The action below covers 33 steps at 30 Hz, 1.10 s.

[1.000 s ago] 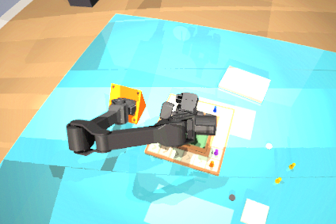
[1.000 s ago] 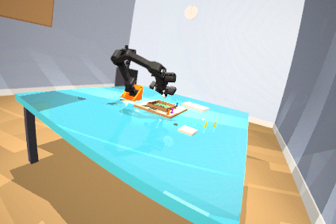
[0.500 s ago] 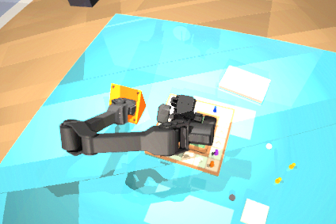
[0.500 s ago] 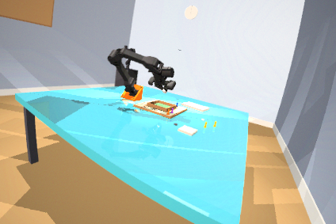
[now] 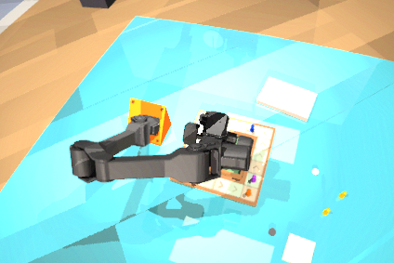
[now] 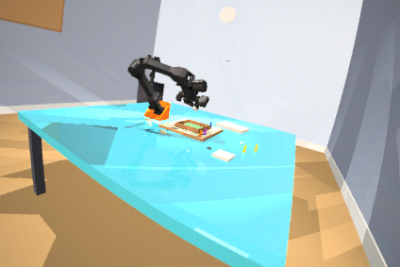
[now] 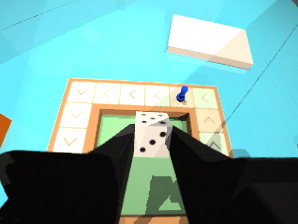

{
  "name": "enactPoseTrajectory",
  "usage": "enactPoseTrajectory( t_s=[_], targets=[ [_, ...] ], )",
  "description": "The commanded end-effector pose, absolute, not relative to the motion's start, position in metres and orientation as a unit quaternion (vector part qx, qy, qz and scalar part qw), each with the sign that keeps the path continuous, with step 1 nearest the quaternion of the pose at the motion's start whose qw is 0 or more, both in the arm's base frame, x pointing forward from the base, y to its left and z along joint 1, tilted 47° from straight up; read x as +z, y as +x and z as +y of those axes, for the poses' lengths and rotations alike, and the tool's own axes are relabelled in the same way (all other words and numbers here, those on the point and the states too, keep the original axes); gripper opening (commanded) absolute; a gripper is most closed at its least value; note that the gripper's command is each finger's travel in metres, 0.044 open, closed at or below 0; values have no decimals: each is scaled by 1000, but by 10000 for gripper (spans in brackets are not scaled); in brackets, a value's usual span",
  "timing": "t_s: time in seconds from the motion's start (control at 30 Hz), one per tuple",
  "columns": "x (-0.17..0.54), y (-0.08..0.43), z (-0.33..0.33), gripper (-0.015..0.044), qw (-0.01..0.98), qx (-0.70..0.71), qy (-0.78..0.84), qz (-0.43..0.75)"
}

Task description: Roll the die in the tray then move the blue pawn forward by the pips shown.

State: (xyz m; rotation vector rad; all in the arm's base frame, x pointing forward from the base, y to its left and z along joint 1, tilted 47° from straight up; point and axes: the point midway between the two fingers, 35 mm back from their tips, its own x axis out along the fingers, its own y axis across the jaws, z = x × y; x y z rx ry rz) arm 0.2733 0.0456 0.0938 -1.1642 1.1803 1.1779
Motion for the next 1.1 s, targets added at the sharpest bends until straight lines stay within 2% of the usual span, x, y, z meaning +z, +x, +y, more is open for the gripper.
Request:
enactPoseTrajectory(
  t_s=[0.0, 0.27, 0.57, 0.83, 0.9, 1.07],
  targets=[
    [94, 273, 46, 0, 526, 493, -487, 494],
    [94, 273, 46, 0, 526, 493, -487, 494],
    [95, 273, 47, 236, 526, 492, -487, 494],
    [121, 274, 75, 440, 529, 492, -484, 493],
    [113, 273, 72, 440, 510, 478, -491, 520],
    [77, 269, 55, 440, 356, 336, -583, 649]
  ],
)
